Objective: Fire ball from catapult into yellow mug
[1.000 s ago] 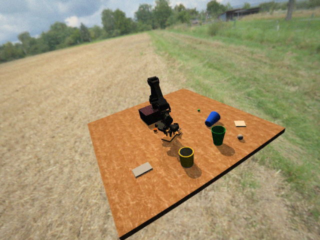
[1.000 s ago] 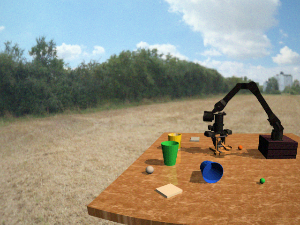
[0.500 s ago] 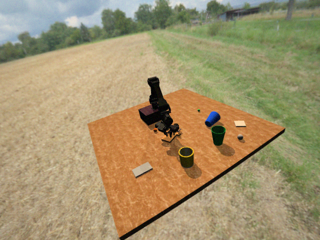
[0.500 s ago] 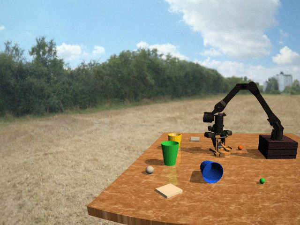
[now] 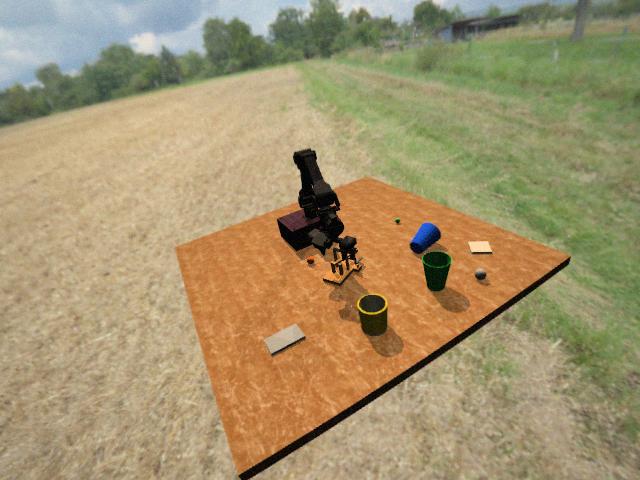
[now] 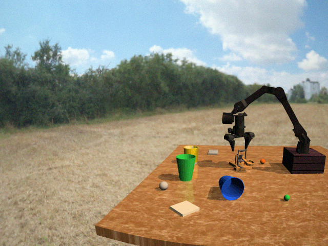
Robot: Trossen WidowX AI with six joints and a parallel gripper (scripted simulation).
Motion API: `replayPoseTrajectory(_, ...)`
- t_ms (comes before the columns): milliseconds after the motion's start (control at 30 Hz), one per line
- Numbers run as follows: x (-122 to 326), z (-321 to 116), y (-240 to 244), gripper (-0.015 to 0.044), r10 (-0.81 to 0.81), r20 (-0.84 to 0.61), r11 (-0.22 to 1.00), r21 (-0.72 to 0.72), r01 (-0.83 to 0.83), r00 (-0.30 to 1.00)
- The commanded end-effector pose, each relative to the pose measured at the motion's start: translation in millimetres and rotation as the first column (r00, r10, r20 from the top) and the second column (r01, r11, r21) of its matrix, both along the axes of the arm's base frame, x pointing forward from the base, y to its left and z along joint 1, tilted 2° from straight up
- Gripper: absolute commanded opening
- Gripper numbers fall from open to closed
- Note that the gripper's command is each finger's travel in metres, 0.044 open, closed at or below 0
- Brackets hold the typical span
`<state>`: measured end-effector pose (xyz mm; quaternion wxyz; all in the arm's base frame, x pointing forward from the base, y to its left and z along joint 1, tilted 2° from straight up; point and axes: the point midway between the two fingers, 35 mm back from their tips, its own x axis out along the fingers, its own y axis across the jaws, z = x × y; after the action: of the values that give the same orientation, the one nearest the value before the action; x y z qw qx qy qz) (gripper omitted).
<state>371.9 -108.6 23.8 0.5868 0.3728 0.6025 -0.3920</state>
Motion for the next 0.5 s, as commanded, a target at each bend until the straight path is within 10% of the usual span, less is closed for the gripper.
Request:
replayPoseTrajectory(0,1.8,39.8,0.1,0.0440,-0.003,0.029,1.000,-0.008,0.003,1.000)
replayPoseTrajectory(467,2.5,-12.7,-1.0,0.0440,0.004,0.027,1.000,-0.004,-0.004,1.000)
